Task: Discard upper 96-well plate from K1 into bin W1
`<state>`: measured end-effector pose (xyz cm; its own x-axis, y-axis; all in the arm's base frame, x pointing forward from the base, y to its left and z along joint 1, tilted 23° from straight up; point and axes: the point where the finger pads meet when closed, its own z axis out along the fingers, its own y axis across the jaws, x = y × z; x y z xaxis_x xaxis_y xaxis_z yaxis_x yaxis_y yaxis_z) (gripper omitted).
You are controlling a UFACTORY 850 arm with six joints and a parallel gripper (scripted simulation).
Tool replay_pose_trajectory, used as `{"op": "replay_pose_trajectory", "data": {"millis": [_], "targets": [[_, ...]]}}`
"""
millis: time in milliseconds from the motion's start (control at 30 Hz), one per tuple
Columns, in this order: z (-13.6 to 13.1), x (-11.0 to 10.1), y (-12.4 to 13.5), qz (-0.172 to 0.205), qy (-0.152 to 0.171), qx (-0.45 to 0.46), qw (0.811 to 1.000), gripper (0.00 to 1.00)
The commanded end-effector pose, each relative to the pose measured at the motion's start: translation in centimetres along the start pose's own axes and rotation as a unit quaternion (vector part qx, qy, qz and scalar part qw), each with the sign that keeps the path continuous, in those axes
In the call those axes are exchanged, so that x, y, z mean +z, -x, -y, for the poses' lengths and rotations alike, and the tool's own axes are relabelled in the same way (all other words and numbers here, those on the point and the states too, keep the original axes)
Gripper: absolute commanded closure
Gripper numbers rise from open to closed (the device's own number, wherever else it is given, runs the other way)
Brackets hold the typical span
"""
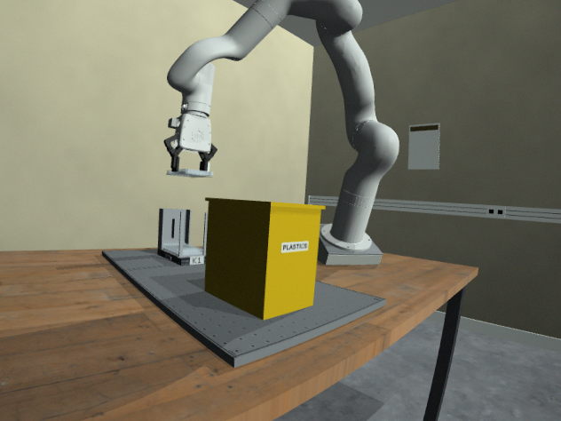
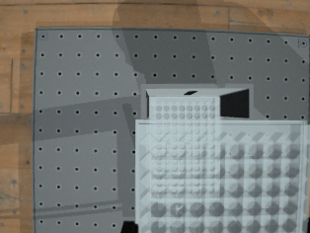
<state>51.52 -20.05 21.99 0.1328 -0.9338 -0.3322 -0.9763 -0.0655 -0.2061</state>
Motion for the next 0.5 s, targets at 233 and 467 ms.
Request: {"op": "replay_pose_trajectory", "data": {"millis": [233,467], "targets": [[0.4,0.0,2.7,-0.001,-0.001,0.0,1.0,1.0],[0.6,0.1,5.0,-0.001,-0.001,0.0,1.0,1.0]]}}
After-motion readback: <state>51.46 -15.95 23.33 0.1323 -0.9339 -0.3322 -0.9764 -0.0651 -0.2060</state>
